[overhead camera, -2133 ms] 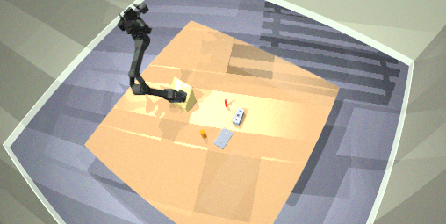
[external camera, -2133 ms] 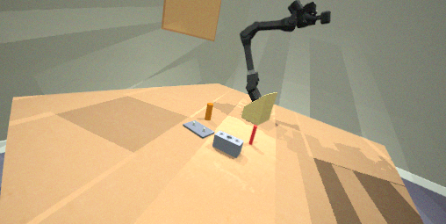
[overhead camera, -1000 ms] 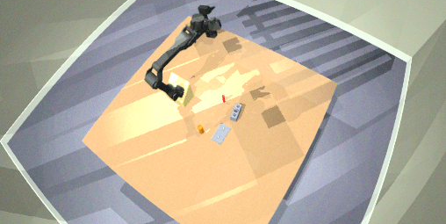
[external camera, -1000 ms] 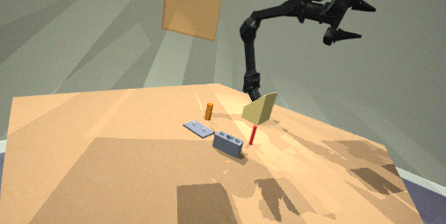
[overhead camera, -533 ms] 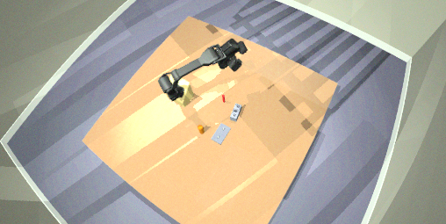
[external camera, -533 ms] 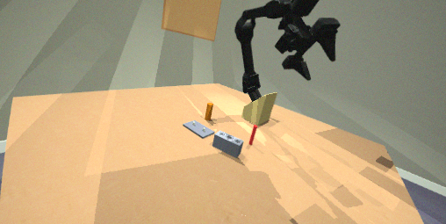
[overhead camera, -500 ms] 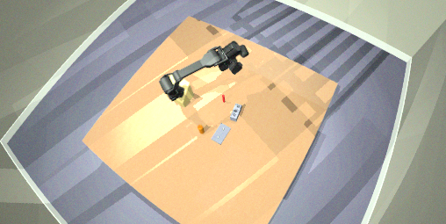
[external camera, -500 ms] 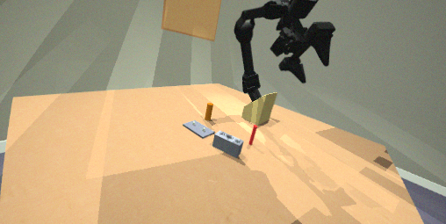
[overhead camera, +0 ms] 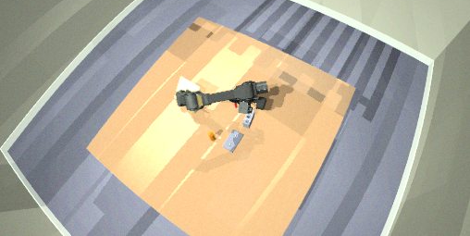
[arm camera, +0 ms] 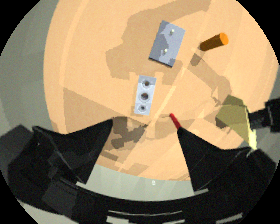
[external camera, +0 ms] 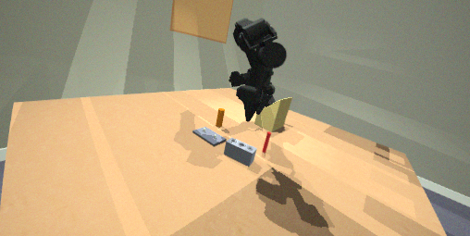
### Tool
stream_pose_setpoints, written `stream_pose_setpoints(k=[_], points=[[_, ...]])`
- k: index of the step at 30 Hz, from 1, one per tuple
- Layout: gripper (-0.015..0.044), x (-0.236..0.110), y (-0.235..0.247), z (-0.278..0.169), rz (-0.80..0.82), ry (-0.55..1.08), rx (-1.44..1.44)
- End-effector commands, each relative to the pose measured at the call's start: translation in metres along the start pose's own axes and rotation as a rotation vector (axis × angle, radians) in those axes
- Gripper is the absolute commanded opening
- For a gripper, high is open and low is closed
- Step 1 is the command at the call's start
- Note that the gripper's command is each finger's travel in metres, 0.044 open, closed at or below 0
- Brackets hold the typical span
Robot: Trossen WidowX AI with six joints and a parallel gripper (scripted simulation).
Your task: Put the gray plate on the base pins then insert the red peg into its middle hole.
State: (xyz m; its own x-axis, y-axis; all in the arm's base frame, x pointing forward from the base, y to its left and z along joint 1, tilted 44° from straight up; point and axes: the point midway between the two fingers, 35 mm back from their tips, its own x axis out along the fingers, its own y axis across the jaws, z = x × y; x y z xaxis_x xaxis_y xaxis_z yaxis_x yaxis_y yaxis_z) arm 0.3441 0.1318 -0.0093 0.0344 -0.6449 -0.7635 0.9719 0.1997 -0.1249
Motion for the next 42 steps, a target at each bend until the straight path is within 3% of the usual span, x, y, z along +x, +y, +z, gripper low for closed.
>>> stream_pose_setpoints(k=[1,5,10,42], points=[[0.0440,0.005,0.000,0.011,-0.023,-0.052,0.038],[0.0440,0.008,0.000,0.011,-0.023,-0.052,0.038],[0.0440,0.067,0.000,0.015,-0.023,-0.055,0.039],[0.0440,0.117,0.004,0.019,-0.023,-0.056,0.039]])
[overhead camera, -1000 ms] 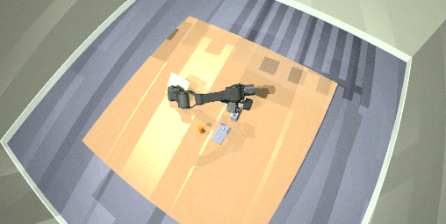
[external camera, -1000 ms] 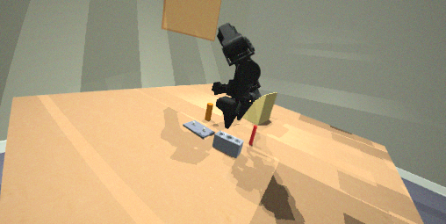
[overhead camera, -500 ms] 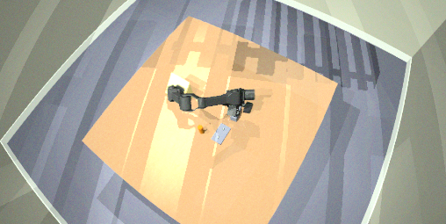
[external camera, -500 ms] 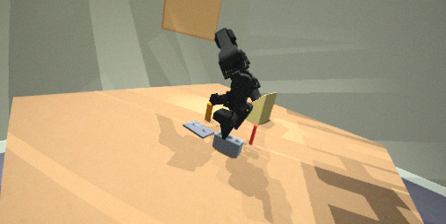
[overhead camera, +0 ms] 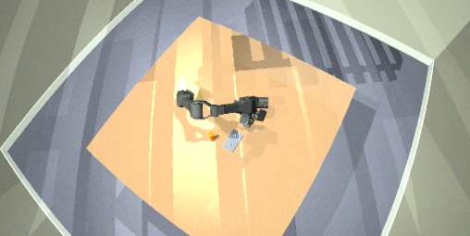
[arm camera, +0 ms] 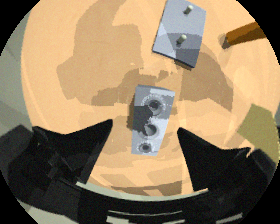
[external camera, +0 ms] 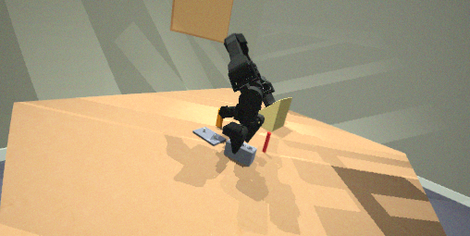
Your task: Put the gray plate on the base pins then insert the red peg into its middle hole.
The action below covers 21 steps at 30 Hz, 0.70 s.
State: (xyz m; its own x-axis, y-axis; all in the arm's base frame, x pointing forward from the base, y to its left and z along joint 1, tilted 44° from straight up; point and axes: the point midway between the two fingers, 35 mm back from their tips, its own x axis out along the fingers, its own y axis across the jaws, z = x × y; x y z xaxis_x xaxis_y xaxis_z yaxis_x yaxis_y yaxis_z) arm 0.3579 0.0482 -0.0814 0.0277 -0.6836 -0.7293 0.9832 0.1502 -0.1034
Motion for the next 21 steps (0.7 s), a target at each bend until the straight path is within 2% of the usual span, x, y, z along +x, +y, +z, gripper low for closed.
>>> stream_pose_setpoints(k=[1,18,21], points=[[0.0440,0.009,-0.002,-0.001,-0.005,-0.008,-0.013],[0.0440,0.034,-0.004,0.001,-0.005,-0.010,-0.013],[0.0361,0.034,-0.004,0.001,-0.005,-0.010,-0.013]])
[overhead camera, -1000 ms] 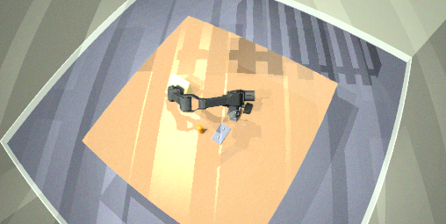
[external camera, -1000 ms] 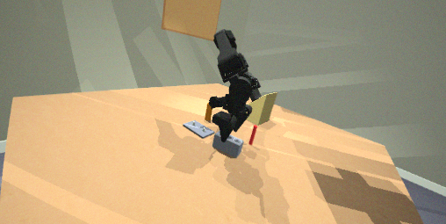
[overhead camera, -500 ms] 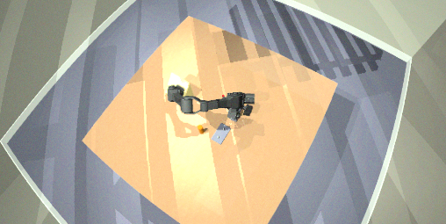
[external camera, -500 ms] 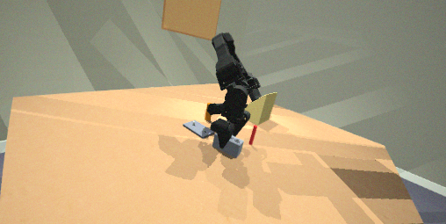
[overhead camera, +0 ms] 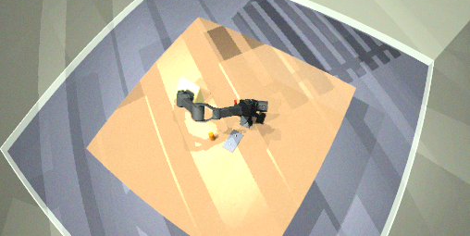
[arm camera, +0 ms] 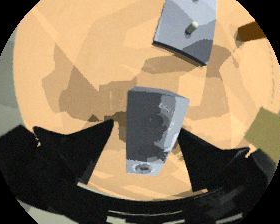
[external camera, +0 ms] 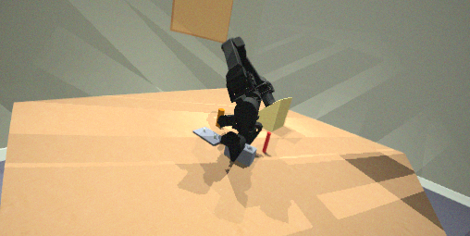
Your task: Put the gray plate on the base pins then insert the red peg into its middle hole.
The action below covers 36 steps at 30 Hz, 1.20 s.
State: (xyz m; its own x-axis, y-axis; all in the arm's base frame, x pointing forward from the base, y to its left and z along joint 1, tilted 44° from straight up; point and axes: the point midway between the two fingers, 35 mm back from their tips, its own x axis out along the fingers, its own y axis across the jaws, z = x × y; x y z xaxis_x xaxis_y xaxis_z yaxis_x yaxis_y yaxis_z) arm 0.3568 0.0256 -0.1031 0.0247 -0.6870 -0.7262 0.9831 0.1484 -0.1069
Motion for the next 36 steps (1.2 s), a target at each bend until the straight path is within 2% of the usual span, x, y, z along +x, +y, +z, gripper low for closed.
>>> stream_pose_setpoints(k=[1,9,18,21,36], points=[[0.0335,0.003,-0.001,-0.001,-0.002,-0.006,-0.012],[0.0125,0.003,-0.001,-0.001,-0.002,-0.006,-0.012],[0.0065,0.003,-0.001,-0.001,-0.002,-0.006,-0.012],[0.0000,0.001,-0.001,-0.001,-0.002,-0.006,-0.012],[0.0000,-0.044,0.003,0.000,0.001,0.000,-0.013]])
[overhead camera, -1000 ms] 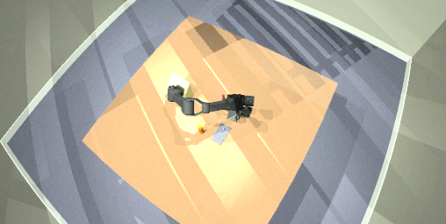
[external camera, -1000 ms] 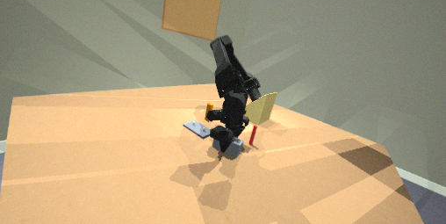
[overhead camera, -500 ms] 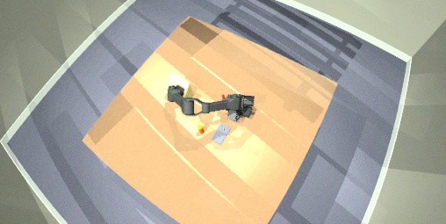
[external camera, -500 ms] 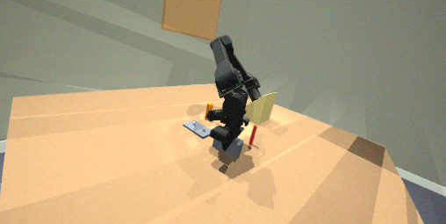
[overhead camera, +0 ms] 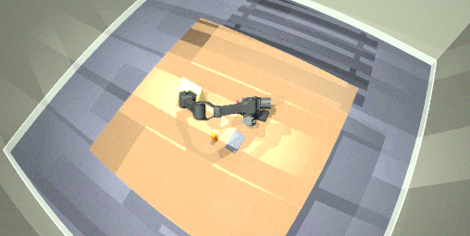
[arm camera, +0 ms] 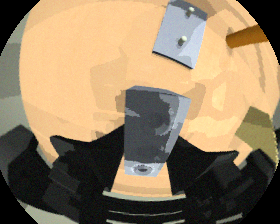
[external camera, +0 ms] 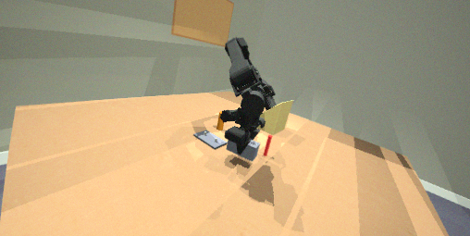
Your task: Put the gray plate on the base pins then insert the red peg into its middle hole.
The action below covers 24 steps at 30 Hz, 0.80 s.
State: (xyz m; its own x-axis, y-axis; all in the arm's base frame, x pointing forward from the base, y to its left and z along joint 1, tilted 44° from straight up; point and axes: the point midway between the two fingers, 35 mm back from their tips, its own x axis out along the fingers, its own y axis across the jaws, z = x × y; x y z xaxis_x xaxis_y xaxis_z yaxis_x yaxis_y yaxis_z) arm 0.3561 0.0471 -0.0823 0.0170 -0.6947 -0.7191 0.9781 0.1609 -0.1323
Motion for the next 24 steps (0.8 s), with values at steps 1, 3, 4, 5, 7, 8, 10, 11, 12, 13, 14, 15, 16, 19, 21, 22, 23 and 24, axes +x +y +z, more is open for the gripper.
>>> stream_pose_setpoints(k=[1,3,4,5,7,8,10,11,12,13,14,15,16,19,21,22,23,24], points=[[0.0000,-0.017,0.003,0.001,0.010,0.009,0.014],[0.0000,-0.023,0.003,0.002,0.010,0.010,0.014],[0.0000,-0.026,0.003,0.002,0.011,0.010,0.013],[0.0000,-0.029,0.003,0.002,0.011,0.010,0.012],[0.0000,-0.036,0.002,0.002,0.012,0.011,0.010],[0.0000,-0.039,0.002,0.003,0.012,0.011,0.009],[0.0000,-0.045,0.002,0.003,0.012,0.011,0.007],[0.0000,-0.049,0.001,0.003,0.013,0.011,0.006],[0.0000,-0.052,0.001,0.003,0.013,0.011,0.005],[0.0000,-0.055,0.001,0.004,0.013,0.011,0.003],[0.0000,-0.058,0.000,0.004,0.013,0.011,0.004],[0.0000,-0.061,0.000,0.004,0.013,0.011,0.005],[0.0000,-0.064,0.000,0.004,0.012,0.011,0.005],[0.0000,-0.073,-0.002,0.005,0.011,0.011,0.007],[0.0000,-0.080,-0.003,0.006,0.011,0.011,0.009],[0.0000,-0.083,-0.003,0.006,0.010,0.011,0.009],[0.0000,-0.086,-0.004,0.006,0.010,0.010,0.010],[0.0000,-0.089,-0.005,0.007,0.009,0.010,0.011]])
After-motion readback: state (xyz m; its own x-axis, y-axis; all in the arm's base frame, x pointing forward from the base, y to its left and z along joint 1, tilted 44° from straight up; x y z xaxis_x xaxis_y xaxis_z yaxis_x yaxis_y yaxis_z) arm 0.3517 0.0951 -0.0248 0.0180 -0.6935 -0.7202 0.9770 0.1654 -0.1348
